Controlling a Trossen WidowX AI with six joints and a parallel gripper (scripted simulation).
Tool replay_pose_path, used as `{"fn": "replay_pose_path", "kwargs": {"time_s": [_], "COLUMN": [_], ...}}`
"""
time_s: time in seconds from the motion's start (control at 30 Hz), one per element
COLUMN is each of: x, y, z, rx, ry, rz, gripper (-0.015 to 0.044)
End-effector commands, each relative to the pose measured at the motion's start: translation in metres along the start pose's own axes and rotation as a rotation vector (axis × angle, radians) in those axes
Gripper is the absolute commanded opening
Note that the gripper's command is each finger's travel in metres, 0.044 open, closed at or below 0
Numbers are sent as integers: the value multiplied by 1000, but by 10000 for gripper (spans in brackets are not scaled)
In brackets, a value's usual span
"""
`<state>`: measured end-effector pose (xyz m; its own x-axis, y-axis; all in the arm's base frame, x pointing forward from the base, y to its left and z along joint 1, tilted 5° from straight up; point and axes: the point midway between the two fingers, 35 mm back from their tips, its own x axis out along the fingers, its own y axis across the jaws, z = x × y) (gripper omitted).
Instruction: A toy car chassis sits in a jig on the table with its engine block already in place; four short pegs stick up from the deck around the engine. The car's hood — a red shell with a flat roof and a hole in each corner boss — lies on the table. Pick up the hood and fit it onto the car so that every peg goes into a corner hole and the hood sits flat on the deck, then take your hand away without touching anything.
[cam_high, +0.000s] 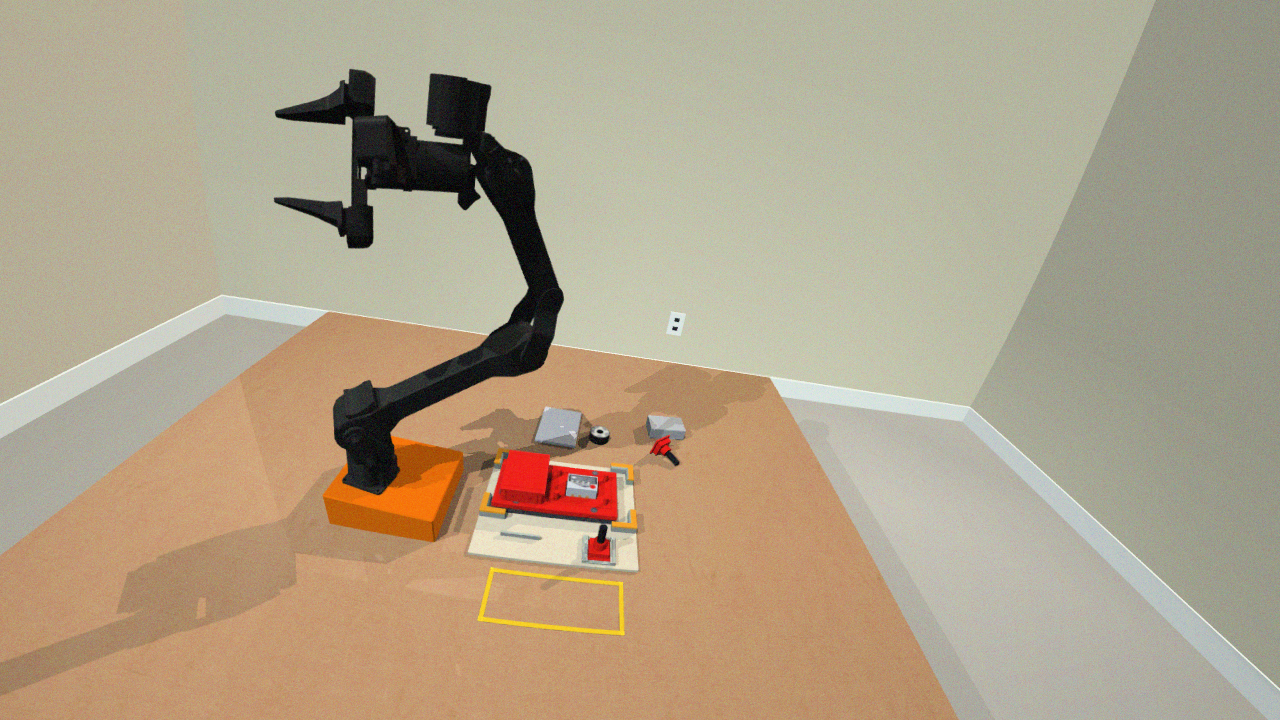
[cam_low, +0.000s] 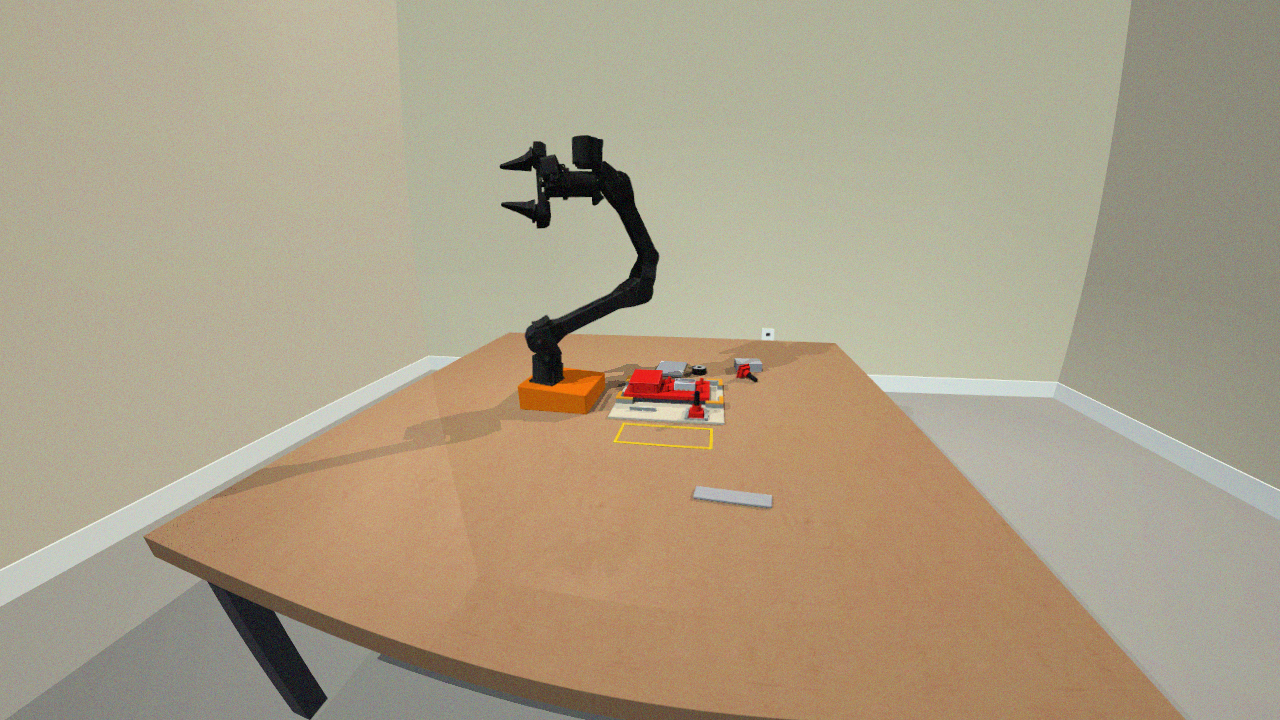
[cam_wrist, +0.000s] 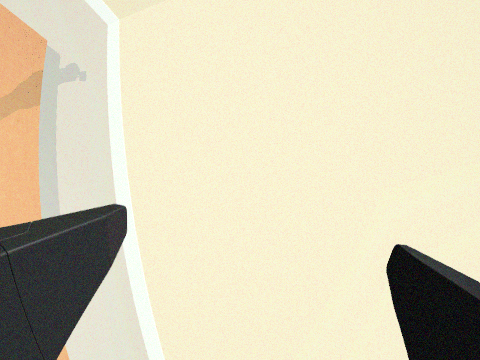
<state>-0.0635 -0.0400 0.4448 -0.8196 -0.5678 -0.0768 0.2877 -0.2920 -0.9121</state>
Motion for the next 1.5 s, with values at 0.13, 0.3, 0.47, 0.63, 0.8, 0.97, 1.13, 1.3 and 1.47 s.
{"fn": "replay_pose_path", "kwargs": {"time_s": [0.13, 0.3, 0.47, 0.63, 0.8, 0.97, 1.13, 1.3, 1.47], "x": [17, 37, 49, 53, 47, 31, 7, -24, -60], "y": [12, 33, 58, 87, 119, 151, 183, 215, 244], "z": [8, 25, 46, 70, 94, 115, 131, 141, 143], "rx": [110, 255, 378, 479, 555, 604, 623, 614, 577], "ry": [-83, -178, -243, -276, -276, -246, -185, -98, 8], "rz": [108, 279, 464, 658, 855, 1048, 1230, 1392, 1527], "gripper": [440, 440, 440, 440, 440, 440, 440, 440, 440]}}
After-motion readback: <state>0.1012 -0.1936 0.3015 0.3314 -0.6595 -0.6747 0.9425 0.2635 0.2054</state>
